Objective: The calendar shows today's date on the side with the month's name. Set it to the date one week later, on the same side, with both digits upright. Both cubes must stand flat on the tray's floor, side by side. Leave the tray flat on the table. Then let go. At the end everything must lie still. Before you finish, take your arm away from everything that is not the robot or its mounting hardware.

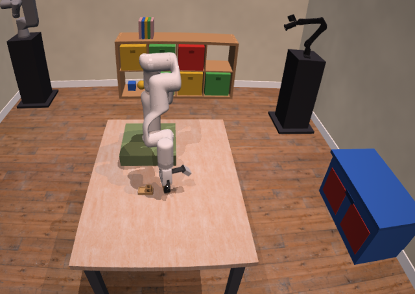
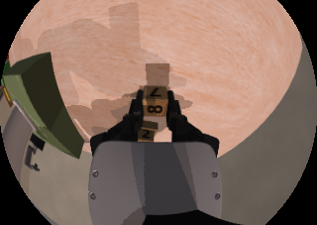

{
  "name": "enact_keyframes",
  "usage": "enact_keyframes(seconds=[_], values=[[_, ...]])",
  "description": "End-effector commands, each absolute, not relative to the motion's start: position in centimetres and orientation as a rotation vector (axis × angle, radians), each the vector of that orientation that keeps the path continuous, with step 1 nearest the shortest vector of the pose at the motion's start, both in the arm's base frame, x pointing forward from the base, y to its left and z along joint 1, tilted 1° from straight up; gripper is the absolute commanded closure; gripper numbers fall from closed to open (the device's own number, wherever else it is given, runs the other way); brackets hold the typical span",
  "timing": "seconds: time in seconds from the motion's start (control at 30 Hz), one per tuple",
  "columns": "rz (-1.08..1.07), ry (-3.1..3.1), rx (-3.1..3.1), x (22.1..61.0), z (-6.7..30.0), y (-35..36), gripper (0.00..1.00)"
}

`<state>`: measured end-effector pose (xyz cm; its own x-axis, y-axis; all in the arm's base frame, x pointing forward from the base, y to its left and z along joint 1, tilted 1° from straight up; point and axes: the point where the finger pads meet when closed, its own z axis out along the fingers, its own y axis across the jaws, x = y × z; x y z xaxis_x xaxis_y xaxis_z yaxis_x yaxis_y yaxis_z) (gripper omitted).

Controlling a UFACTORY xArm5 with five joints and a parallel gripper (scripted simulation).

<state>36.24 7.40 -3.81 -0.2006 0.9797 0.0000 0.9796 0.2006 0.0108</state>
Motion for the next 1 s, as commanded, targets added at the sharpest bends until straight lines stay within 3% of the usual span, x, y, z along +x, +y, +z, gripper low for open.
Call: enact_keyframes(seconds=[0.0, 0.97], values=[[0.017, 2.427, 1.981, 36.35, -3.77, 7.42, 0.73], [0.017, 2.427, 1.981, 36.36, -4.10, 7.41, 0.73]])
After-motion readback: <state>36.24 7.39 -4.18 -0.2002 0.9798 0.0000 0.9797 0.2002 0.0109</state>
